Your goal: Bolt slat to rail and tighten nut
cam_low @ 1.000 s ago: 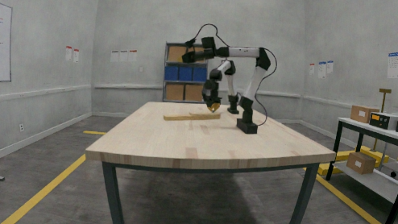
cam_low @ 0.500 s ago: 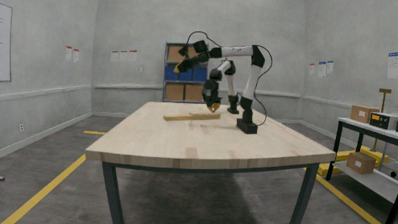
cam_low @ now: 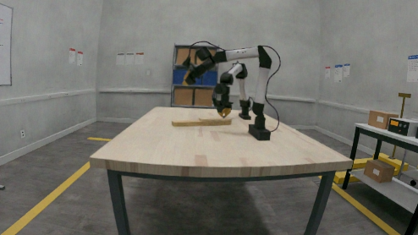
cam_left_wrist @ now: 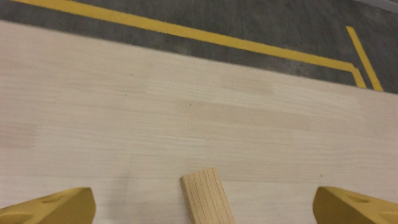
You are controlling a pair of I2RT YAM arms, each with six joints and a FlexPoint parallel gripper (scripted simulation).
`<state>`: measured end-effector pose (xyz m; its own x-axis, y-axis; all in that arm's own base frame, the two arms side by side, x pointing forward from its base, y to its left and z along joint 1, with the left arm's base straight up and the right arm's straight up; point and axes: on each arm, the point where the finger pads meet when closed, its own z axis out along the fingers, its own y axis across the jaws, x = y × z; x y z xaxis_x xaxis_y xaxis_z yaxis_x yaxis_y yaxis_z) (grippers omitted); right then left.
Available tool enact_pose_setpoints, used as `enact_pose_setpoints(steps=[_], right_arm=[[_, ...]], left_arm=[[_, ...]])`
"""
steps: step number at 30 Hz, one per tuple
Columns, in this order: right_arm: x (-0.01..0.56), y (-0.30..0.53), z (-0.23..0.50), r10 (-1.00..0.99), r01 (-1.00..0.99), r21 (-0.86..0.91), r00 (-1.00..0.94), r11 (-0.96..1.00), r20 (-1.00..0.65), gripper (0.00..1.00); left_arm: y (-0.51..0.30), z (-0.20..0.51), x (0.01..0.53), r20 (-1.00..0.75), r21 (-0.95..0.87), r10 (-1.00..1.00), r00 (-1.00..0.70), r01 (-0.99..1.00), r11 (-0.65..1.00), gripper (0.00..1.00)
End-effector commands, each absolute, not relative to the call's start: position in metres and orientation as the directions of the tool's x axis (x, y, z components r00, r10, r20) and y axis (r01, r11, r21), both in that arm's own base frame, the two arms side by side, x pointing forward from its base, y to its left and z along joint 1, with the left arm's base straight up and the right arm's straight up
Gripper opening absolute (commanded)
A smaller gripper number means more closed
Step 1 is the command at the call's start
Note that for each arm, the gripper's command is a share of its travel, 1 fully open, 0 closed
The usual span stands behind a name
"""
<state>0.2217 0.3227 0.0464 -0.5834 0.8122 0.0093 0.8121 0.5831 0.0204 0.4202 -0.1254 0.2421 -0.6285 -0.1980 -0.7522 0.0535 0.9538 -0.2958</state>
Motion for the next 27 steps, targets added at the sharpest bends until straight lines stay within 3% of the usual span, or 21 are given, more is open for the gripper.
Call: enact_pose_setpoints(steps=[1,27], right_arm=[[0.222,0.326,0.051,0.811,0.81,0.037,-0.586,0.585,0.014,0.36],[0.222,0.326,0.051,0.811,0.81,0.037,-0.586,0.585,0.014,0.36]], left_arm=[[-0.136,0.239,0.419,-0.714,-0.327,-0.221,-0.664,0.036,0.944,1.0],[-0.202,0.152,0.386,-0.402,-0.317,-0.229,-0.887,-0.099,0.943,1.0]])
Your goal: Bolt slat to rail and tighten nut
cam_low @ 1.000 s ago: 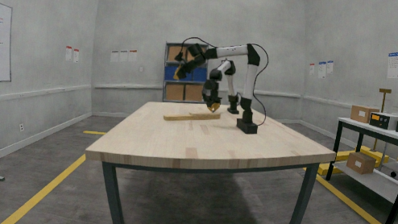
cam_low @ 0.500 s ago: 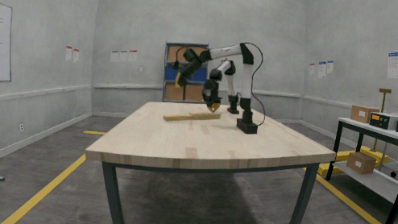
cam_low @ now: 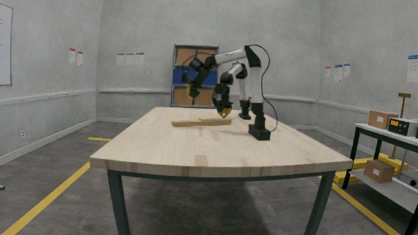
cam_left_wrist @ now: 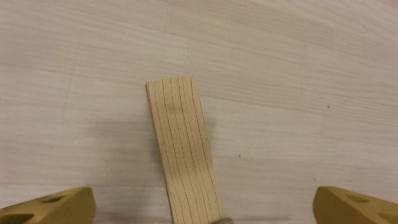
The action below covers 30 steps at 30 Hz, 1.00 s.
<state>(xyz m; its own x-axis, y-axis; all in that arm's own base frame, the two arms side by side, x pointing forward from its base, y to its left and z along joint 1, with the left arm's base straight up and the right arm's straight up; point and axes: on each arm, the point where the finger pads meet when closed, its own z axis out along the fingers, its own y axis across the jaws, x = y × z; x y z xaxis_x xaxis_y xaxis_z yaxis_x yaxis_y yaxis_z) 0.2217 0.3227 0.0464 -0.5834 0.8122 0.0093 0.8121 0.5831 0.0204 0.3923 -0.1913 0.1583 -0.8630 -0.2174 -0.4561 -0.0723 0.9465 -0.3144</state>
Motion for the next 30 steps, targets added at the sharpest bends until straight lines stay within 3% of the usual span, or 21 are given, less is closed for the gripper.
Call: enact_pose_setpoints(steps=[1,30], right_arm=[[0.222,0.326,0.051,0.811,0.81,0.037,-0.586,0.585,0.014,0.36],[0.222,0.326,0.051,0.811,0.81,0.037,-0.586,0.585,0.014,0.36]], left_arm=[[-0.205,0.148,0.383,-0.387,-0.313,-0.229,-0.893,-0.106,0.944,1.0],[-0.256,0.064,0.308,-0.043,-0.073,-0.255,-0.966,-0.251,0.965,1.0]])
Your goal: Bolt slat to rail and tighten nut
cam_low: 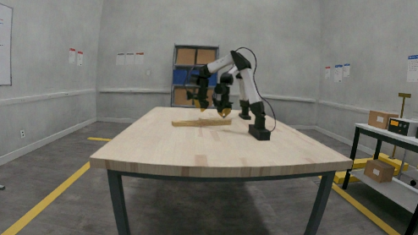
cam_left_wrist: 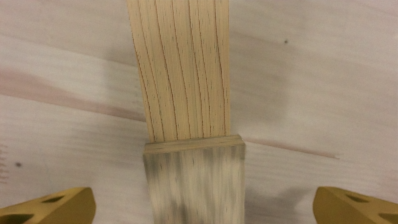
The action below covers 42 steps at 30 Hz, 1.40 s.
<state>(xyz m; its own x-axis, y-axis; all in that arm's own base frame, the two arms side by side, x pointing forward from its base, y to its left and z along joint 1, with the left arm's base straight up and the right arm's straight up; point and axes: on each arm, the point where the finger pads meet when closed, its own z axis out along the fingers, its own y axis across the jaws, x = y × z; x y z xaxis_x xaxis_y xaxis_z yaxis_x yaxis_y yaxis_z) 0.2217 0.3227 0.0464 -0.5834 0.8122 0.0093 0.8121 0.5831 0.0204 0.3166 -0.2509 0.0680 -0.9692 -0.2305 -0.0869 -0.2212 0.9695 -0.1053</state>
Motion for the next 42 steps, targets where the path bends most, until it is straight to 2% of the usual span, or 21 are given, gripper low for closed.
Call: enact_pose_setpoints(steps=[1,7,42], right_arm=[[0.222,0.326,0.051,0.811,0.81,0.037,-0.586,0.585,0.014,0.36],[0.222,0.326,0.051,0.811,0.81,0.037,-0.586,0.585,0.014,0.36],[0.222,0.326,0.051,0.811,0.81,0.037,-0.586,0.585,0.014,0.36]], left_arm=[[-0.257,0.061,0.304,-0.032,-0.059,-0.257,-0.966,-0.255,0.965,1.0],[-0.263,0.049,0.288,0.013,0.005,-0.27,-0.963,-0.27,0.963,1.0],[-0.261,0.049,0.291,-0.007,-0.01,-0.267,-0.964,-0.267,0.964,1.0]])
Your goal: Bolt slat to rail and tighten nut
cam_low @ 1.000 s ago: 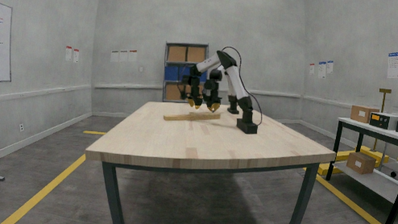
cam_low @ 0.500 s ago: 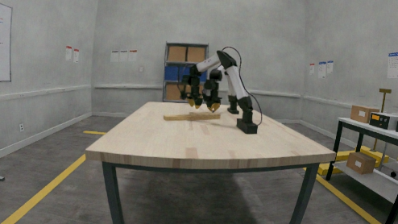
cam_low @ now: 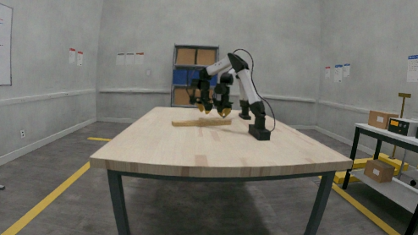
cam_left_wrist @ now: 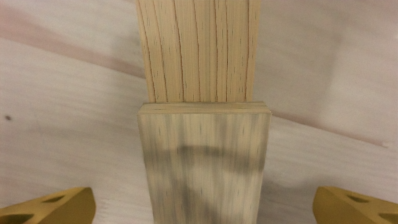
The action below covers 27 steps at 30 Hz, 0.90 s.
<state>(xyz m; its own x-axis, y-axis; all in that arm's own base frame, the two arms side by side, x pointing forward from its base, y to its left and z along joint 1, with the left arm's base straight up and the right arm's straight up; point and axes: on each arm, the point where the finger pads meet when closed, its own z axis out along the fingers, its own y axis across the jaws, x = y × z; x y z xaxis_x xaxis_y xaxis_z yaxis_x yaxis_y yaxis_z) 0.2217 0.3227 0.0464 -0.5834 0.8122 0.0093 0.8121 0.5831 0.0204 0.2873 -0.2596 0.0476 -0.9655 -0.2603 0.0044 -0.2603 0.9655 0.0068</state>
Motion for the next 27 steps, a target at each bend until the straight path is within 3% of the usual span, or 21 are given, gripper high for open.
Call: enact_pose_setpoints(steps=[1,27], right_arm=[[0.222,0.326,0.051,0.811,0.81,0.037,-0.586,0.585,0.014,0.36],[0.222,0.326,0.051,0.811,0.81,0.037,-0.586,0.585,0.014,0.36]], left_arm=[[-0.261,0.048,0.291,-0.007,-0.01,-0.267,-0.964,-0.267,0.964,1.0],[-0.262,0.034,0.292,-0.007,-0.01,-0.267,-0.964,-0.267,0.964,1.0]])
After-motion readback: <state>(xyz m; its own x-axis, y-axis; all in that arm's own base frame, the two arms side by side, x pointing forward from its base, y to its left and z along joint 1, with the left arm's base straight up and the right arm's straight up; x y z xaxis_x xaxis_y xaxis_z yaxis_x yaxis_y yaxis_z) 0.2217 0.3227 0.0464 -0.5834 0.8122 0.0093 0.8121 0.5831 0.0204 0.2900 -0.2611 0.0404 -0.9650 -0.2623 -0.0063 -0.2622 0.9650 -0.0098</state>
